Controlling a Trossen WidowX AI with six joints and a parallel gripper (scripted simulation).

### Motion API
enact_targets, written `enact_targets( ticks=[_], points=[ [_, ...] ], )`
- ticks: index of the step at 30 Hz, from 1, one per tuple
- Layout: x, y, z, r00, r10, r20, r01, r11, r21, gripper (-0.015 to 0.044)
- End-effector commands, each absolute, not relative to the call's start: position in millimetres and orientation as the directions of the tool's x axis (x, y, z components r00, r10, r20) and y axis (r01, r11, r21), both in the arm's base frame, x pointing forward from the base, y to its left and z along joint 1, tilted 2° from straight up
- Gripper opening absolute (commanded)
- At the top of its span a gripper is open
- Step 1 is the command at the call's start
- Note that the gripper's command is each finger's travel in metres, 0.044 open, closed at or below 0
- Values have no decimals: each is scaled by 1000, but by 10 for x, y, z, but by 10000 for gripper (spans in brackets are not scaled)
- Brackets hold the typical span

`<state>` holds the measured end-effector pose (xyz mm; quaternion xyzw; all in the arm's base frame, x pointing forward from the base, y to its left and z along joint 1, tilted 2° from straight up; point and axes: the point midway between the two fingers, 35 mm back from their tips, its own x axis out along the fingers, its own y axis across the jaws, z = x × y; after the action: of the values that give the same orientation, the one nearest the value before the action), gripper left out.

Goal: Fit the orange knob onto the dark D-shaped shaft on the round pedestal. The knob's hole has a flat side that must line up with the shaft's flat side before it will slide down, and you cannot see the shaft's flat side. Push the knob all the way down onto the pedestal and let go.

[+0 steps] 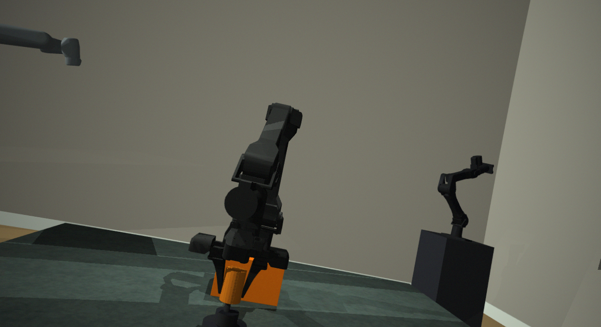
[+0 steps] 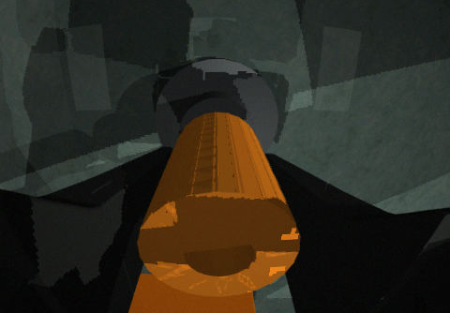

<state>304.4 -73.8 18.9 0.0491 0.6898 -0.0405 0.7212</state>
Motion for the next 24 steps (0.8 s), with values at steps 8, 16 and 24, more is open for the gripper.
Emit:
enact_targets(
  ticks=[8,16,24],
  points=[
    [3078,-737,197,51,9,-999,-36,999,7,0],
    [3071,-736,174,51,9,-999,-36,999,7,0],
    [3034,-729,180,51,9,-999,-36,999,7,0]
  ],
)
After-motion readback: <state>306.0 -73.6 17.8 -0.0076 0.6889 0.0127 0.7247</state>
